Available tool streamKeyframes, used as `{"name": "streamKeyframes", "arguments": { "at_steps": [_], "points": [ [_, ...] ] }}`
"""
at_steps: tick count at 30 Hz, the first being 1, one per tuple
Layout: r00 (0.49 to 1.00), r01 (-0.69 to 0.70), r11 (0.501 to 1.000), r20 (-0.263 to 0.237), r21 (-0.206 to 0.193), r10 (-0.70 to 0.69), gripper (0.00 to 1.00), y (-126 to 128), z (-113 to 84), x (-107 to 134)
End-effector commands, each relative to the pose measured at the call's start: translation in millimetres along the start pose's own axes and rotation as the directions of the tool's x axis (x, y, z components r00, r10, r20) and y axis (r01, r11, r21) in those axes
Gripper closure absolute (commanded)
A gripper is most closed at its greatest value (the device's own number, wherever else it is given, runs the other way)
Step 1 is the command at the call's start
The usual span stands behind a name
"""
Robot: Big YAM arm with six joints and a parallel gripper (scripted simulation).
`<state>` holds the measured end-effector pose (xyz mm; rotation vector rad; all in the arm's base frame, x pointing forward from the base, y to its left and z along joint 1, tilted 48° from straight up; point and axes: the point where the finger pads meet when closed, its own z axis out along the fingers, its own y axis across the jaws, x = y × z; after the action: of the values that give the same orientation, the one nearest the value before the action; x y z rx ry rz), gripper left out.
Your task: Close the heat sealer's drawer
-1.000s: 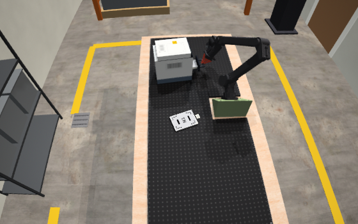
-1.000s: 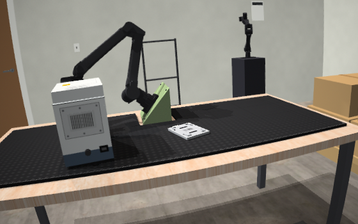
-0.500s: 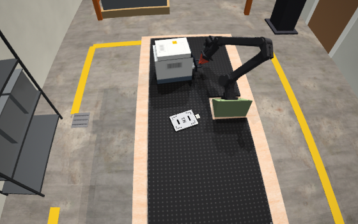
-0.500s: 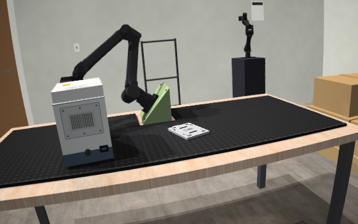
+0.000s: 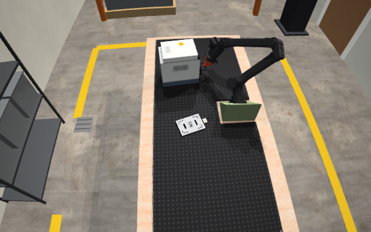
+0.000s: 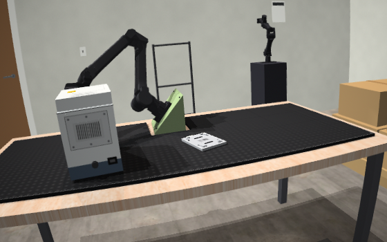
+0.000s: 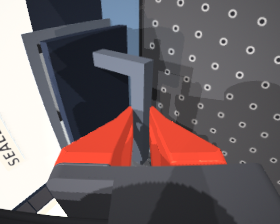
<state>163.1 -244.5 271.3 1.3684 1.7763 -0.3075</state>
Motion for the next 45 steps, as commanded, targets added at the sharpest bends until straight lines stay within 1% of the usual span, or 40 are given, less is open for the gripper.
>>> {"name": "streamKeyframes", "arguments": {
  "at_steps": [1,6,7,15,28,32,45],
  "points": [
    [1.000,-0.006,1.000,0.027,-0.012,0.006,1.00,5.1,-6.0,-11.4],
    [1.000,-0.006,1.000,0.027,-0.012,0.006,1.00,5.1,-6.1,-11.5],
    [1.000,-0.017,1.000,0.017,-0.009,0.017,1.00,2.3,0.5,-2.5],
    [1.000,-0.012,1.000,0.002,-0.012,0.012,1.00,5.6,5.1,0.1],
    [1.000,-0.017,1.000,0.009,-0.007,0.017,1.00,5.9,4.7,-2.0],
    [1.000,-0.012,1.000,0.003,-0.012,0.012,1.00,9.3,7.3,-1.1],
    [1.000,-0.014,1.000,0.009,-0.011,0.014,1.00,11.3,6.9,-3.5]
  ]
}}
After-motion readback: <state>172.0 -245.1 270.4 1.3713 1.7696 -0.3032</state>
